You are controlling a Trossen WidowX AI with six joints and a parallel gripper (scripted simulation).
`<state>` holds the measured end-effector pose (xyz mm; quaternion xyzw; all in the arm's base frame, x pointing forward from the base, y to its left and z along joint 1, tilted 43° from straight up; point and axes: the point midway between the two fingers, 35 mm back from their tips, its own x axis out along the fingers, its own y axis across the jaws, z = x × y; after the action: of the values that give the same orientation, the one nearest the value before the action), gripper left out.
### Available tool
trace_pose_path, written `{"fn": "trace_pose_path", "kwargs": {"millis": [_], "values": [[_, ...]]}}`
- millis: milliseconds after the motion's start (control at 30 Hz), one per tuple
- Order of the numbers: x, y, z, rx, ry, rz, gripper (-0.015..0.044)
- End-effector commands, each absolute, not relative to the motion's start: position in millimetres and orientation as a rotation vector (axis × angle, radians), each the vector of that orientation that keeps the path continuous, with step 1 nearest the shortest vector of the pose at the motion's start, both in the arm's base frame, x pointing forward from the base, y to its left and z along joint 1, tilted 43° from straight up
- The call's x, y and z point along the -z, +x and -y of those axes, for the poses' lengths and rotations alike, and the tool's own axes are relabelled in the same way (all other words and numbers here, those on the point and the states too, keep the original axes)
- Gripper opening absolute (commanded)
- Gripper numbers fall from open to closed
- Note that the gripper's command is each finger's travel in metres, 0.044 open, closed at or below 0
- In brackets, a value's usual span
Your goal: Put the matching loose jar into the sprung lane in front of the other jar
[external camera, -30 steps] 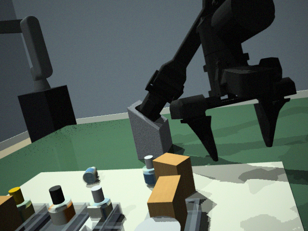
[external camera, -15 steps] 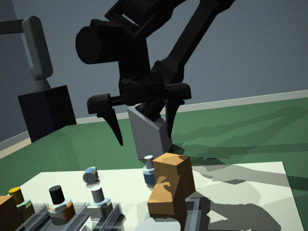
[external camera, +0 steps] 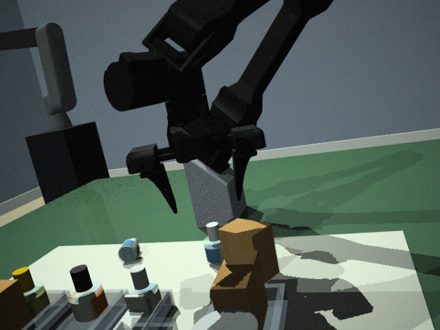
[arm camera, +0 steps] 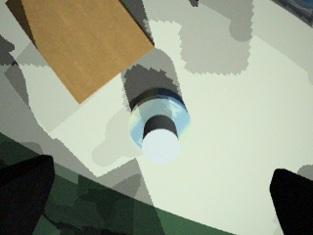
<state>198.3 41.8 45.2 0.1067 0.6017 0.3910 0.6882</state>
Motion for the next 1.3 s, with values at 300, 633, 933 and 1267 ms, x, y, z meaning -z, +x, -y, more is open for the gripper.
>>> {"fn": "trace_pose_path", "kwargs": {"millis": [300, 633, 933, 1267], "values": [[-19, 196, -66, -0.880, 0.250, -1.349, 0.0440], [-13, 196, -72, -0.881, 0.249, -1.349, 0.0440], [-3, 195, -82, -0.881, 0.250, -1.349, 0.0440], [4, 194, -88, -0.881, 0.251, -1.348, 0.0387]]}}
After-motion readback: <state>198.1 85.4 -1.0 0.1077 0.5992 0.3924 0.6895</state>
